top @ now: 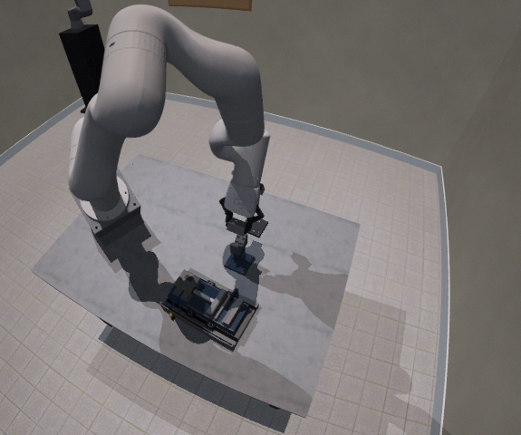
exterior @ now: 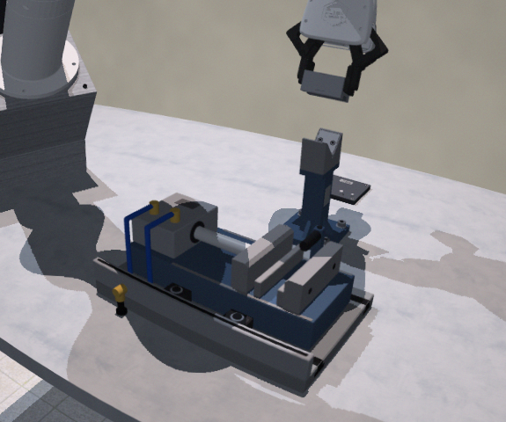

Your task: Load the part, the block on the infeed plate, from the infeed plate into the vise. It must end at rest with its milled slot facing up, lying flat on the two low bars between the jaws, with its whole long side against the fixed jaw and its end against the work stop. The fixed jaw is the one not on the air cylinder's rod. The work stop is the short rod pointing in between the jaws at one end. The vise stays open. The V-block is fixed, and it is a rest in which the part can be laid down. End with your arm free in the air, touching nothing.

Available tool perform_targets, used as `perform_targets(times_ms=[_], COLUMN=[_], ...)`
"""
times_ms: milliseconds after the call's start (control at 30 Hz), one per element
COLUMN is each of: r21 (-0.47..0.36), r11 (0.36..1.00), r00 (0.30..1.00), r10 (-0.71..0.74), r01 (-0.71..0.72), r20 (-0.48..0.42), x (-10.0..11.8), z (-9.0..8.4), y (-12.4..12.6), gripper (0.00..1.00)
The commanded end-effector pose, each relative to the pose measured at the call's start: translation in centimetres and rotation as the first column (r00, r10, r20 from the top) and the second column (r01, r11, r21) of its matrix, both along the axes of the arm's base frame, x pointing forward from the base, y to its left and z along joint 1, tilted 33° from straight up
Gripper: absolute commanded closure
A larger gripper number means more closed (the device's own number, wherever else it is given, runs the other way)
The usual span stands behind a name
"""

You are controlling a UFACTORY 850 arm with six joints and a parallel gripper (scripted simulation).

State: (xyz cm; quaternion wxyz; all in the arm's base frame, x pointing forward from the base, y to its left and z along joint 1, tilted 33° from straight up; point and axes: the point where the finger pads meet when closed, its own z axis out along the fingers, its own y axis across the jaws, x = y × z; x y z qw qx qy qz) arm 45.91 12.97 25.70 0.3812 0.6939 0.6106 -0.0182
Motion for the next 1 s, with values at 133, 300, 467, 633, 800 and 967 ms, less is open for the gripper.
perform_targets(times_ms=[133,300,467,633,800,967], r21=[-0.081,-0.132,-0.171,-0.207,-0.247,-0.281], r11=[0.996,0.988,0.98,0.97,0.957,0.945], r00=[0.999,0.997,0.995,0.992,0.989,0.986], r10=[-0.049,-0.079,-0.102,-0.123,-0.146,-0.166], r01=[0.049,0.08,0.103,0.125,0.149,0.169], r20=[0.006,0.012,0.017,0.023,0.03,0.037], x=[0.09,0.11,0.13,0.14,0.16,0.18], z=[0.01,-0.03,-0.07,-0.1,-0.13,-0.17], y=[0.09,0.15,0.19,0.22,0.26,0.29], gripper=[1.0,1.0,1.0,1.0,1.0,1.0])
